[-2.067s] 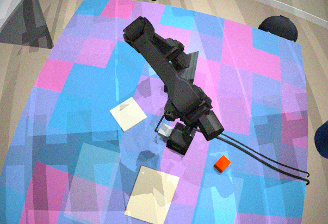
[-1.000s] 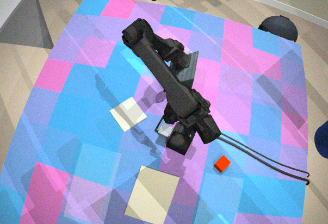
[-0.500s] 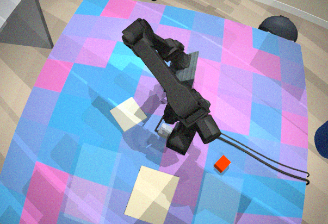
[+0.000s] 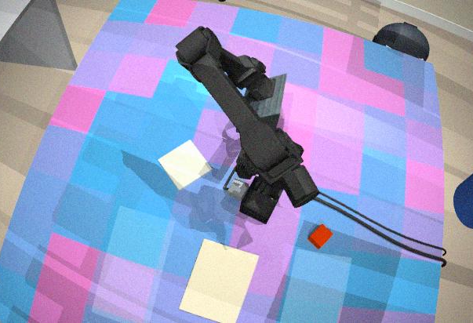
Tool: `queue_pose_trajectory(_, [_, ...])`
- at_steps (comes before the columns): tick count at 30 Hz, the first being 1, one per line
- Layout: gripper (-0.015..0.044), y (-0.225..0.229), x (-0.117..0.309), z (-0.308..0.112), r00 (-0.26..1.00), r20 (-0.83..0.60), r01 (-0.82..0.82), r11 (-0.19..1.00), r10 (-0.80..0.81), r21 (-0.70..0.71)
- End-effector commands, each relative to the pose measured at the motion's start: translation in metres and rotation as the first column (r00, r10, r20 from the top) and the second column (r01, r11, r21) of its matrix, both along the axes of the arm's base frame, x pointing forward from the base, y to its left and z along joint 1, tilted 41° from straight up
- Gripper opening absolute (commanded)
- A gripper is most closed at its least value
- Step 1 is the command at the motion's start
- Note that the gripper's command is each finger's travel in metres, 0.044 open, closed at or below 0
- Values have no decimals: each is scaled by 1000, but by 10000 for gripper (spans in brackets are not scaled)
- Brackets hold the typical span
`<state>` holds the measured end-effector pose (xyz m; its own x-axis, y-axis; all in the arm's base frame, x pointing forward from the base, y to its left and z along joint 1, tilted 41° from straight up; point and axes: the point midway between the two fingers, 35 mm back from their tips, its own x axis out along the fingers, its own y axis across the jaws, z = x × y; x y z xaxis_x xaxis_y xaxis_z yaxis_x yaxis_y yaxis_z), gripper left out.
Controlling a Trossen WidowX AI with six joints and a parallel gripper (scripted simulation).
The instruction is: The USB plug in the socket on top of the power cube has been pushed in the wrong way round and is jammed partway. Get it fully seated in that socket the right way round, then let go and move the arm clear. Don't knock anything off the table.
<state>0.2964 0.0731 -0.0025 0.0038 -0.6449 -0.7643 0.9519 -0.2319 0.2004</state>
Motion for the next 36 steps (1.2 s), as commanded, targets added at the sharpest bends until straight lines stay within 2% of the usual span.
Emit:
queue_pose_trajectory(1, [0, 1, 0, 1, 1000, 0, 0, 1000, 0, 0])
queue_pose_trajectory(36, [0, 16, 0, 19, 1000, -1, 0, 1000, 0, 1])
